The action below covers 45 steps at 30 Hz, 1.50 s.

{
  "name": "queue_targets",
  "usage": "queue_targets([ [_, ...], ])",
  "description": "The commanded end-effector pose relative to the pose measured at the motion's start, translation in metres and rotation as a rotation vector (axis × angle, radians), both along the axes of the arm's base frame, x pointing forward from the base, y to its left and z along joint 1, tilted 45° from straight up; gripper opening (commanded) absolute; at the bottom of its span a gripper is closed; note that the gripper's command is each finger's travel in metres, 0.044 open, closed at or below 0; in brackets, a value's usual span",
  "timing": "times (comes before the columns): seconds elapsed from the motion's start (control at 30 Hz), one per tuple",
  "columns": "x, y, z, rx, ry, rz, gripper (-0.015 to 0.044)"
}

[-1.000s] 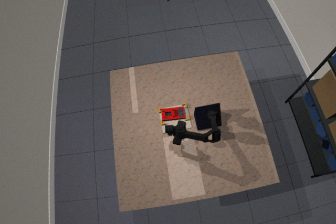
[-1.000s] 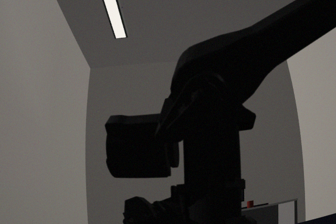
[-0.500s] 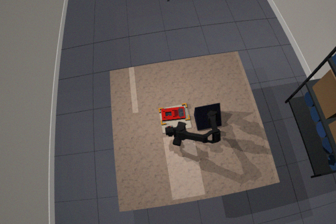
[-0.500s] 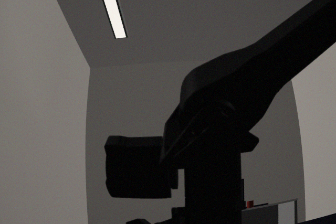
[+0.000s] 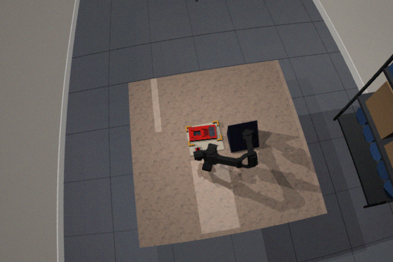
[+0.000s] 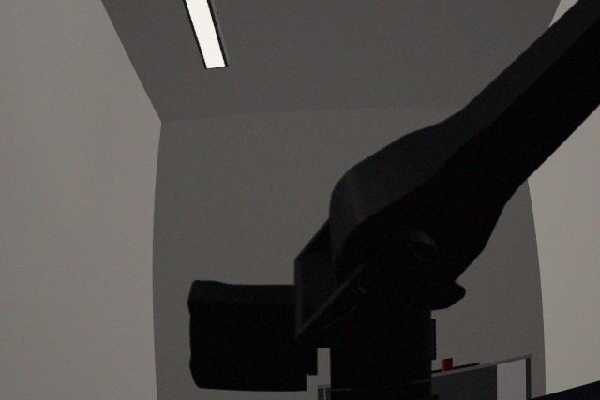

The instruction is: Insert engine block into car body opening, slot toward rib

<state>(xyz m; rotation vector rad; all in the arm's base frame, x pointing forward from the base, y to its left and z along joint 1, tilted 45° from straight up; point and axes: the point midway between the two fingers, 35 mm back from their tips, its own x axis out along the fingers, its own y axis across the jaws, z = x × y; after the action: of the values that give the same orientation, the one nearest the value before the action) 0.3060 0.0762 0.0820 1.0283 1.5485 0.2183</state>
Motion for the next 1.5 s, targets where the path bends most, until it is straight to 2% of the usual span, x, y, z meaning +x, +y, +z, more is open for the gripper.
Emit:
queue_targets([
  [0.0, -0.001, 0.006, -0.006, 0.006, 0.011, -0.003, 0.0000],
  [1.33, 0.003, 0.038, -0.038, 0.008, 0.011, -0.003, 0.0000],
  [1.47, 0.006, 0.033, -0.032, 0.010, -0.005, -0.015, 0.0105],
])
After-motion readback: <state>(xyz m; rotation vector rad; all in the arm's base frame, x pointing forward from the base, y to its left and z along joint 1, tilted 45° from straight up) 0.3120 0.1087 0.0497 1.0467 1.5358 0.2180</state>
